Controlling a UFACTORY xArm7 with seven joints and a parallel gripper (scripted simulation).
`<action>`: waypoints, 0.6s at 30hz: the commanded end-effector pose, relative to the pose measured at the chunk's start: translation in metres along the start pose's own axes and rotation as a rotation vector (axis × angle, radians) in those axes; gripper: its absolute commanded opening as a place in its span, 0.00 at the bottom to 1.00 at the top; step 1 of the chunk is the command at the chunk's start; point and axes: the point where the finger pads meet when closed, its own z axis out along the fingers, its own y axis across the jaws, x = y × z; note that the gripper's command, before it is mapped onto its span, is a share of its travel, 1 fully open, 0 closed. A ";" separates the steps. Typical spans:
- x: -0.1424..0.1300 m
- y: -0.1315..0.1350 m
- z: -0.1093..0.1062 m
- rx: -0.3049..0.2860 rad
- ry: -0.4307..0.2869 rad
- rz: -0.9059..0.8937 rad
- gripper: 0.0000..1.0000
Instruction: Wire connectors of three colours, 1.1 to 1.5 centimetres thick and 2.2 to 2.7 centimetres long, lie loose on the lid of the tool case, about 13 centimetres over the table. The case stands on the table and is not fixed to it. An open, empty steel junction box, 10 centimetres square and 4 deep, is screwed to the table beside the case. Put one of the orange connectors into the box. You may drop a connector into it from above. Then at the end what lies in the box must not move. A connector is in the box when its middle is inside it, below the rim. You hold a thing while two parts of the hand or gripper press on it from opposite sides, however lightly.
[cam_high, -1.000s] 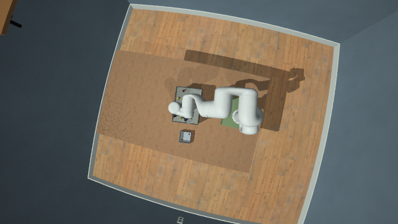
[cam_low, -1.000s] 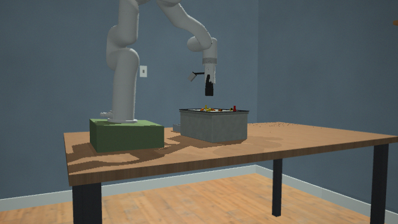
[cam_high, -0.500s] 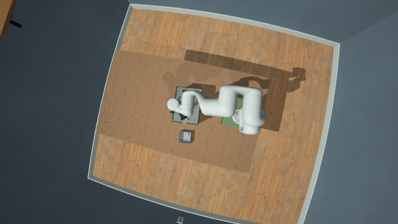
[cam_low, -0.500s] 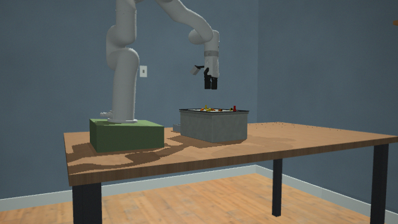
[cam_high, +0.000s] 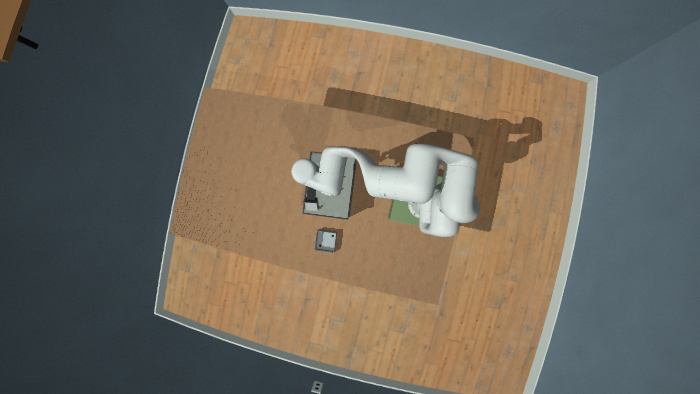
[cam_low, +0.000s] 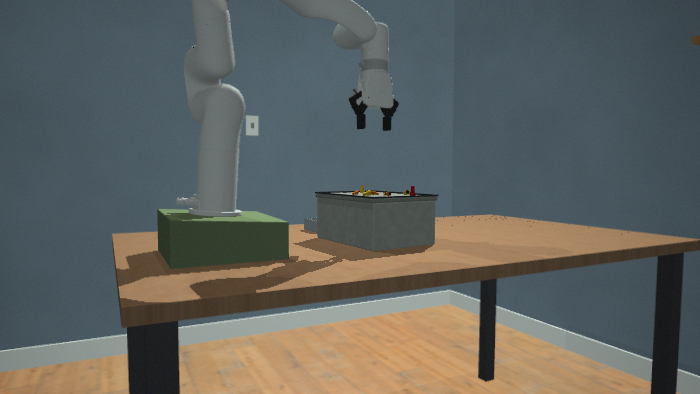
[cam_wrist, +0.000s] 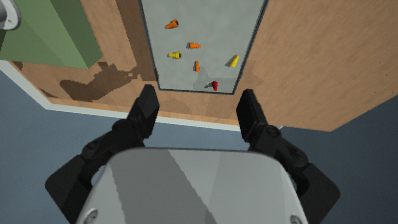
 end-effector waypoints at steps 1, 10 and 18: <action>-0.001 0.000 -0.004 0.000 -0.004 0.024 1.00; -0.001 0.000 -0.004 0.000 -0.004 0.024 0.00; -0.001 0.000 -0.004 0.000 -0.004 0.024 0.00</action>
